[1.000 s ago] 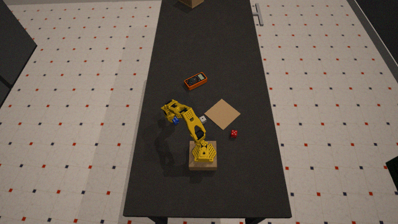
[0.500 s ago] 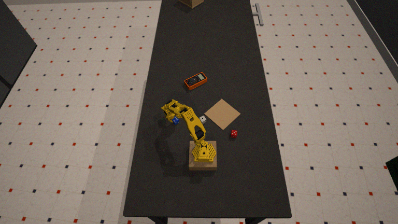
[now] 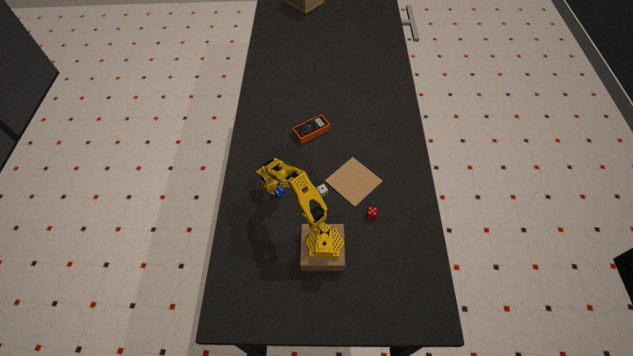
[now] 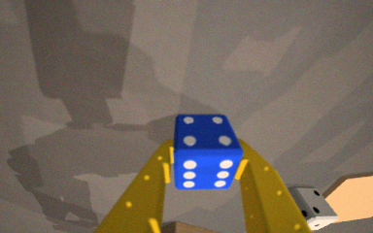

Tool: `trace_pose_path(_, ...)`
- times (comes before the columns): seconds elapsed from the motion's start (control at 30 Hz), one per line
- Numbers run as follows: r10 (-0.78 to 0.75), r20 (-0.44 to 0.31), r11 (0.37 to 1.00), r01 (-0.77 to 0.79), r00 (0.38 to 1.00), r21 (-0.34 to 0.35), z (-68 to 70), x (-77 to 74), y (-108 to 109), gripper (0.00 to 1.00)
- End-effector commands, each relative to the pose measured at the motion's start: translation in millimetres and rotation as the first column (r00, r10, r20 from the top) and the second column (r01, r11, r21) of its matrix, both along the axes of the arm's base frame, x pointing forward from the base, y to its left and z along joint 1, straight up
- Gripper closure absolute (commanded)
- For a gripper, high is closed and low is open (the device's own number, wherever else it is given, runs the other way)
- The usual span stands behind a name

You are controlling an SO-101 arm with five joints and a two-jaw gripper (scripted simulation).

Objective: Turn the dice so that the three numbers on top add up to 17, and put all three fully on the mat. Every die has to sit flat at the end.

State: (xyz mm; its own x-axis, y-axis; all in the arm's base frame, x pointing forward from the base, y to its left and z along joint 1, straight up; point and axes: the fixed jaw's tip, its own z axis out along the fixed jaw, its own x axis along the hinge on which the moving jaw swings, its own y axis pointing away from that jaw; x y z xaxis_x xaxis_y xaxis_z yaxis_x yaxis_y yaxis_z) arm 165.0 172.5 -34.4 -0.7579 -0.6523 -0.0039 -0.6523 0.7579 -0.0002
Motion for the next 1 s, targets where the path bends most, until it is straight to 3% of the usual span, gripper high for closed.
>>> trace_pose_path(0.0,-0.003,-0.02,1.0,0.003,1.0,-0.019,-4.6,-2.4,-6,1.0)
trace_pose_path(0.7,-0.003,-0.019,1.0,0.003,1.0,-0.019,40.1,-4.4,-2,1.0)
trace_pose_path(0.97,-0.003,-0.019,1.0,0.003,1.0,-0.019,44.5,-5.0,-2,1.0)
